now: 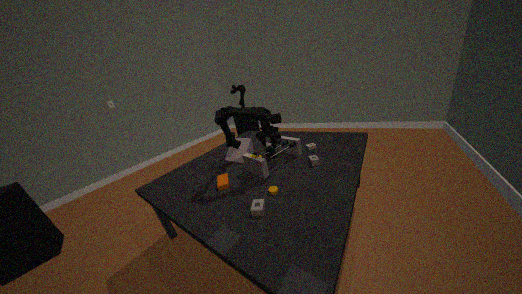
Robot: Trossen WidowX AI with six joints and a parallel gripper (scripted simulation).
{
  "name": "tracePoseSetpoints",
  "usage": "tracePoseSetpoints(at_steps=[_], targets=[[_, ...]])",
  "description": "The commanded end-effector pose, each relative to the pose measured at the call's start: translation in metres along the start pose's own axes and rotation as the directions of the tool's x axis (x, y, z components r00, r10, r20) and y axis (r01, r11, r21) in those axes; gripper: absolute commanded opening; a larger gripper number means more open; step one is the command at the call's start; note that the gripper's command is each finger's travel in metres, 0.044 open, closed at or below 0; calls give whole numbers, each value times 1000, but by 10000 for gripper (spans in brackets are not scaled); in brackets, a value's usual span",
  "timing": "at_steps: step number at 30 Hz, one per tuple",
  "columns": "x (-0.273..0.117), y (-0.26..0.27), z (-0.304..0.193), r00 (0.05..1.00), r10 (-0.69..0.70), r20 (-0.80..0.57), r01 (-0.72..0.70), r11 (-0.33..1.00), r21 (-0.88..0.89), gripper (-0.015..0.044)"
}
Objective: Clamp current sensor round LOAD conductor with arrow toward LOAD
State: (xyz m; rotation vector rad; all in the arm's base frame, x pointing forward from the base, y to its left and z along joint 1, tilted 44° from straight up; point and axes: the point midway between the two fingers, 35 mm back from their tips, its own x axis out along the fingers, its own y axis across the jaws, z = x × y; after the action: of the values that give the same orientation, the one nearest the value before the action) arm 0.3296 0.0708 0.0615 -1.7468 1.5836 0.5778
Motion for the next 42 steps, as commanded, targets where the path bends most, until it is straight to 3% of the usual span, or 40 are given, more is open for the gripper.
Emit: tracePoseSetpoints(at_steps=[1, 31, 42], targets=[[33, 1, 0, 1000, 20, -10, -20, 1000, 1, 440], [66, 1, -1, 1000, 21, -11, -21, 1000, 1, 440], [62, 1, 1, 1000, 19, -4, -19, 1000, 2, 367]])
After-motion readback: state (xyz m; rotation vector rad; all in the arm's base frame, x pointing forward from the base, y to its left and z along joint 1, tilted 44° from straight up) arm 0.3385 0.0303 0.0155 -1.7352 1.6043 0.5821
